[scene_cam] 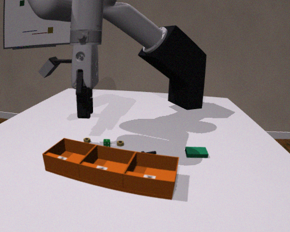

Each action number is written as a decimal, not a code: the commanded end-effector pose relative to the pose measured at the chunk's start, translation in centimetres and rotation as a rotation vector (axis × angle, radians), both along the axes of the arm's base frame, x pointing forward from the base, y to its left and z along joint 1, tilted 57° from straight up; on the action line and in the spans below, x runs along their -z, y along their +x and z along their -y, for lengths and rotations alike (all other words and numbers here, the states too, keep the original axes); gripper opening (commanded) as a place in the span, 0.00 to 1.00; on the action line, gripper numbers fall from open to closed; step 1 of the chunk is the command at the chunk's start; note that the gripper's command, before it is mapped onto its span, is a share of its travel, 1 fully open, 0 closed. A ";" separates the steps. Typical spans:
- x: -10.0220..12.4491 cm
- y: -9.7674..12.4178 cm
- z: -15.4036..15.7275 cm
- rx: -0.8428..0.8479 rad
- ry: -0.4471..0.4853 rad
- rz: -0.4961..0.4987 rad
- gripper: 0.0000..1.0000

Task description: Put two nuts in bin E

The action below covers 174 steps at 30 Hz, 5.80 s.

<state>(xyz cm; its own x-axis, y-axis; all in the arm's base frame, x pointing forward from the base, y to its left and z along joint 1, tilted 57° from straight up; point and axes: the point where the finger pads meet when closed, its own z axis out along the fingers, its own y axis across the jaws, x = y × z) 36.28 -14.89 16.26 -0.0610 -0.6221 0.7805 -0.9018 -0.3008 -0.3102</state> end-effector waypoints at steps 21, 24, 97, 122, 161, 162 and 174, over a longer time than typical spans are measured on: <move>3.0 2.5 4.0 -0.001 0.000 0.001 0.30; 3.1 2.6 4.1 -0.001 0.000 0.001 0.30; 0.8 0.7 1.0 -0.001 0.000 0.001 0.00; -1.0 3.9 -0.4 0.026 0.022 0.038 0.00; -3.1 11.2 -1.3 0.153 0.122 0.207 0.00; -3.1 11.2 -1.3 0.153 0.122 0.207 0.00; -1.9 12.2 0.3 0.153 0.122 0.207 0.00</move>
<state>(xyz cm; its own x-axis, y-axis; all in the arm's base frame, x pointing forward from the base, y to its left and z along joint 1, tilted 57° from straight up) 48.14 -14.88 18.37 -0.3109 -0.6815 0.6625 -0.8490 -0.1142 -0.5159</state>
